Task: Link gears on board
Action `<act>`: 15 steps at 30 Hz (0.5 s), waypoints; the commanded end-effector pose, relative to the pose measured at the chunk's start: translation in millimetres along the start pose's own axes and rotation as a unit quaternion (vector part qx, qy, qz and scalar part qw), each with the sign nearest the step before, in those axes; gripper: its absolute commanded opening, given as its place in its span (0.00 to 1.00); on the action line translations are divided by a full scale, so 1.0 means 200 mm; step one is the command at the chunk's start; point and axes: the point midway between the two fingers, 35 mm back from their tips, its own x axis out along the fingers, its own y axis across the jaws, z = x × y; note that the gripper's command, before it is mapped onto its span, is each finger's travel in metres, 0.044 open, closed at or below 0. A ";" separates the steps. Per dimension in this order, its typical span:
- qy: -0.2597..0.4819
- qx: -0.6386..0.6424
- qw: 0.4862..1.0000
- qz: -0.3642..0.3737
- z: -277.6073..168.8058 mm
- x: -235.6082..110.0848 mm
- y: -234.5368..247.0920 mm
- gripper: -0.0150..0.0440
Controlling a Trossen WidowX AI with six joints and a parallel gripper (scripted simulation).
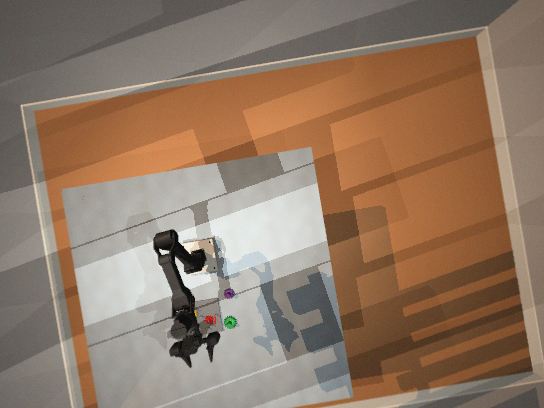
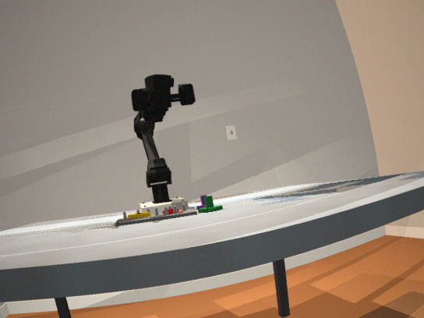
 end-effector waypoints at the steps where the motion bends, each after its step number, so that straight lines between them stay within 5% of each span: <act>1: 0.006 0.007 1.000 0.001 -0.01 0.00 0.00 0.98; 7: 0.200 0.223 0.954 -0.004 -0.40 0.08 0.16 1.00; 15: 0.421 0.419 0.790 -0.149 -0.88 -0.09 0.33 1.00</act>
